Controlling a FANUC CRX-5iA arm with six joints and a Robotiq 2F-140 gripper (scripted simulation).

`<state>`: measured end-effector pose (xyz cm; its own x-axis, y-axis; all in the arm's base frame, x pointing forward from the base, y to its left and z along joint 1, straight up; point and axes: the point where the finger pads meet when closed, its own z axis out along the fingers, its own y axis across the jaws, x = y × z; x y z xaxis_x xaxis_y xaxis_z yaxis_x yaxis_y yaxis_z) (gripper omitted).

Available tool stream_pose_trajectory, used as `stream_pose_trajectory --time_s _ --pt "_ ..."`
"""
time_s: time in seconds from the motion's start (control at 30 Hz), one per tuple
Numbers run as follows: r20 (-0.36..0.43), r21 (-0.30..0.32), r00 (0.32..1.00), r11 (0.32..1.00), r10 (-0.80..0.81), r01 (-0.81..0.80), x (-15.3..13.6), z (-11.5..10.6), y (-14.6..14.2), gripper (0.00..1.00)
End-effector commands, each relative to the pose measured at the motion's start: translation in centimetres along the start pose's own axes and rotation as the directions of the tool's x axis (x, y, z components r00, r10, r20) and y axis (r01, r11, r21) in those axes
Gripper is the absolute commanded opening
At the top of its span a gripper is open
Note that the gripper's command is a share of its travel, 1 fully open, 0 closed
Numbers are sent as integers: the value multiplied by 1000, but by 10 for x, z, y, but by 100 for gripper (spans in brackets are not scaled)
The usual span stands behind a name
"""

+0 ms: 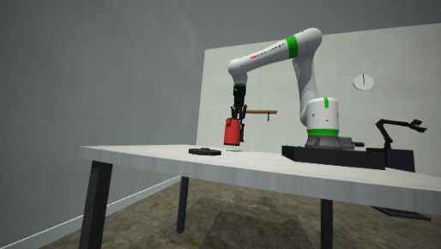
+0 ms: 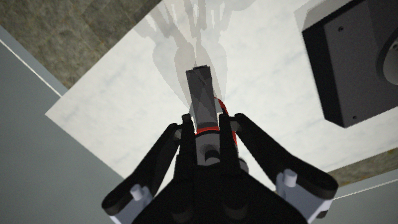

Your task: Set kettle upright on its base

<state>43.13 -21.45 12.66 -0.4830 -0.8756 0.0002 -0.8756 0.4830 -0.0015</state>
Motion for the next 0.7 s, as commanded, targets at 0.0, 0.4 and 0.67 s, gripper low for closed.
stream_pose_trajectory --time_s 0.0,0.4,0.67 --pt "0 0 1000 1000 0 0 0 -4 0 0" --pt "0 0 1000 1000 0 0 0 -9 0 0" --pt "0 0 1000 1000 0 0 0 -9 0 0"
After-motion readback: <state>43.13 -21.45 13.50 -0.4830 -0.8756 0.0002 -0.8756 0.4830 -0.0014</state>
